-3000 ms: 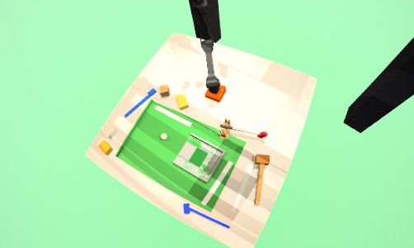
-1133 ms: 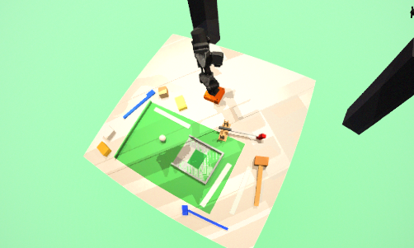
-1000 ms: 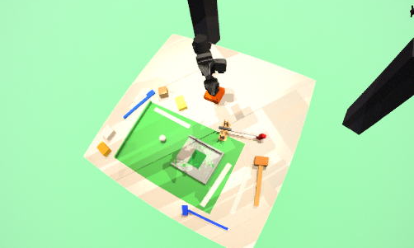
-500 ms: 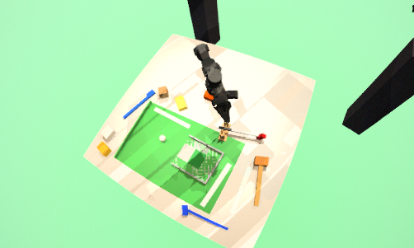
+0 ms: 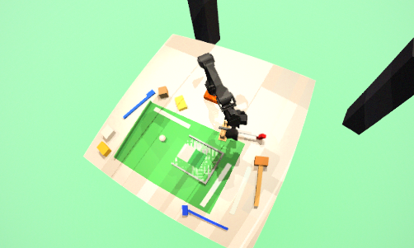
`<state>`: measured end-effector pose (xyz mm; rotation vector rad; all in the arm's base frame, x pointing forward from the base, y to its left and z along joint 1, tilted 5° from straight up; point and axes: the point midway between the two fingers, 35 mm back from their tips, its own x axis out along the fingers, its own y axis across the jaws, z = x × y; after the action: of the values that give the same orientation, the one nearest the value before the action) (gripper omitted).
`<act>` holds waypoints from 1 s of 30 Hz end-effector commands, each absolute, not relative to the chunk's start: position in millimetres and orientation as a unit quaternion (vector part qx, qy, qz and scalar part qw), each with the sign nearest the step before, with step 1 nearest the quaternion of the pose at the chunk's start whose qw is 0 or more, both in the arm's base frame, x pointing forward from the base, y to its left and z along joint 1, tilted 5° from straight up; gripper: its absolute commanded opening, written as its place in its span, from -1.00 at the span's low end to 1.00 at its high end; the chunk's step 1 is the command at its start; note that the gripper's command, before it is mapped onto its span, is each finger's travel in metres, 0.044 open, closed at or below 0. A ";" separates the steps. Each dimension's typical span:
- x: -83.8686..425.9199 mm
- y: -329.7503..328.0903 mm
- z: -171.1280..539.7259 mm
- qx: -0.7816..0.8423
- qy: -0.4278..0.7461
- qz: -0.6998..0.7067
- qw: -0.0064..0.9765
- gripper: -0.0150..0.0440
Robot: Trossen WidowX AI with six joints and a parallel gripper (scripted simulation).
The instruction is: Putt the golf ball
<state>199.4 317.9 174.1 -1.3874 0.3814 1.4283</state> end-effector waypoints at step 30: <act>161.5 291.8 53.3 -0.546 0.327 0.622 0.457 1.00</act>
<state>161.7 292.1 67.3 -1.3465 0.7901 1.5246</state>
